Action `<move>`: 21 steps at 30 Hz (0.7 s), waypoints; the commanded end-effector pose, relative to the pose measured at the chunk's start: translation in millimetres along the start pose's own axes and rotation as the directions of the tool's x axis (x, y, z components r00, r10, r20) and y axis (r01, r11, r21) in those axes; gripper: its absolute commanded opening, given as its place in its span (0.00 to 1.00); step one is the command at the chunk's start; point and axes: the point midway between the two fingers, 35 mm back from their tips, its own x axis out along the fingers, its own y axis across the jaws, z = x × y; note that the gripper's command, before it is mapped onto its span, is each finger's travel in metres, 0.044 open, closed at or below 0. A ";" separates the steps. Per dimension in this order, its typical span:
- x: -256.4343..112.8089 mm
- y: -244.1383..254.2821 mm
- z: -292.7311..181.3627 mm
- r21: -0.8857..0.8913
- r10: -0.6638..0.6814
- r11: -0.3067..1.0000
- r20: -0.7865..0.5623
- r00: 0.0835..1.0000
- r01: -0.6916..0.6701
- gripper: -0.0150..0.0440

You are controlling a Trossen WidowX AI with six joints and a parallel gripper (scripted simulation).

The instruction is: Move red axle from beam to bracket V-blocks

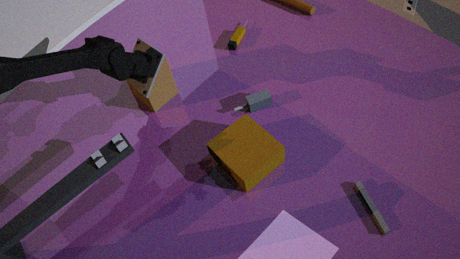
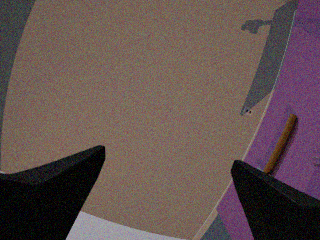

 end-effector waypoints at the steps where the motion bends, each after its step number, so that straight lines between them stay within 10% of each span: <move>1: 44.9 -39.2 32.2 -0.151 -0.190 0.969 0.069 0.979 0.198 1.00; 12: 124.6 -179.3 114.4 -0.424 -0.654 0.646 0.123 0.747 0.635 1.00; 21: 134.9 -318.1 151.1 -0.692 -0.912 0.303 -0.010 0.411 0.656 1.00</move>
